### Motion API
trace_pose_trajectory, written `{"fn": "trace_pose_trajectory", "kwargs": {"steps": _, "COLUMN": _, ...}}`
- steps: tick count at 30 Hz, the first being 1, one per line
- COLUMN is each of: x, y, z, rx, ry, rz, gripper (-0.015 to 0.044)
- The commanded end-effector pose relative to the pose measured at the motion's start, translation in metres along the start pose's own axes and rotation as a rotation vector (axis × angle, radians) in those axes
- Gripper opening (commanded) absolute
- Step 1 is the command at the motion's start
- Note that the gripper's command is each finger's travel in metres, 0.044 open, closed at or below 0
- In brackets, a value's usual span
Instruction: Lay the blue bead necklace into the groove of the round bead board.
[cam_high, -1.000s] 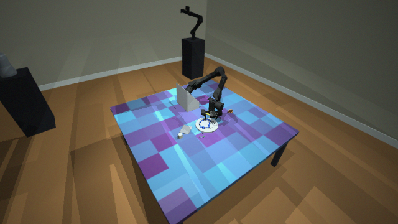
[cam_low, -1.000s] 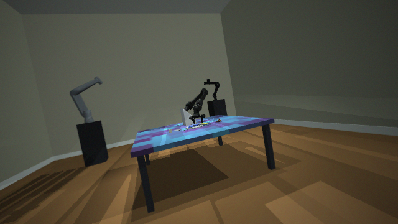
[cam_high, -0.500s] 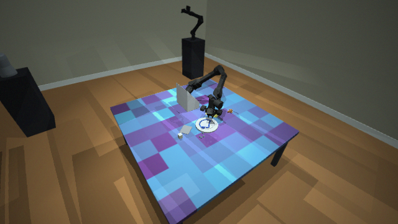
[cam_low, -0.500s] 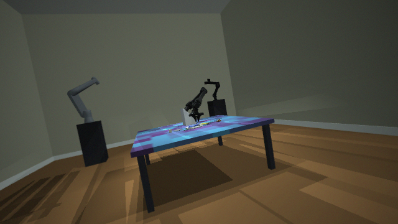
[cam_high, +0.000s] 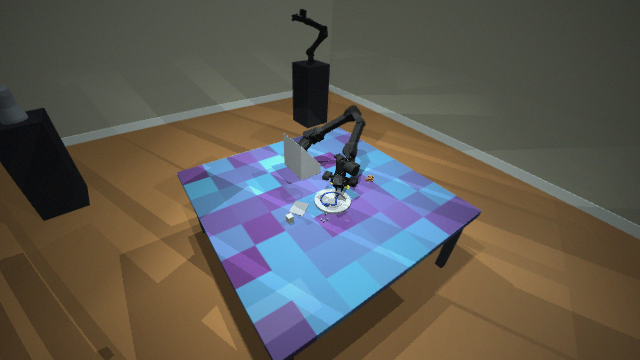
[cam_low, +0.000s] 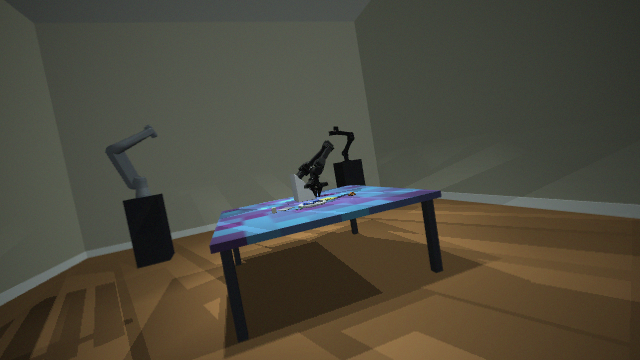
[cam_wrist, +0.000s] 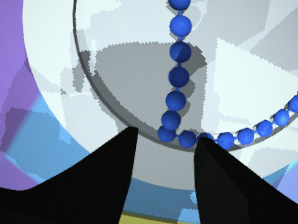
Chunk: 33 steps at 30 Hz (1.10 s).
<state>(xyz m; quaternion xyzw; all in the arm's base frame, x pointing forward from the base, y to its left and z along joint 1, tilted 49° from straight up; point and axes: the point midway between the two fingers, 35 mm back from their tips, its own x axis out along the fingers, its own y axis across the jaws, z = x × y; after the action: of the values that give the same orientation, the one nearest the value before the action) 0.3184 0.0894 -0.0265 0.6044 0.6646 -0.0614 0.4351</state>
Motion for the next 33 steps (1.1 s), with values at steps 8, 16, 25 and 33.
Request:
{"fn": "trace_pose_trajectory", "kwargs": {"steps": 8, "x": 0.019, "y": -0.002, "z": -0.002, "rx": 0.012, "ry": 0.008, "rz": -0.006, "gripper": 0.0120}}
{"fn": "trace_pose_trajectory", "kwargs": {"steps": 16, "x": 0.030, "y": -0.003, "z": -0.003, "rx": 0.016, "ry": 0.012, "rz": -0.008, "gripper": 0.0120}}
{"fn": "trace_pose_trajectory", "kwargs": {"steps": 25, "x": 0.027, "y": -0.002, "z": -0.003, "rx": 0.009, "ry": 0.011, "rz": -0.005, "gripper": 0.0000}}
{"fn": "trace_pose_trajectory", "kwargs": {"steps": 33, "x": 0.027, "y": -0.002, "z": -0.003, "rx": 0.009, "ry": 0.011, "rz": -0.005, "gripper": 0.0000}}
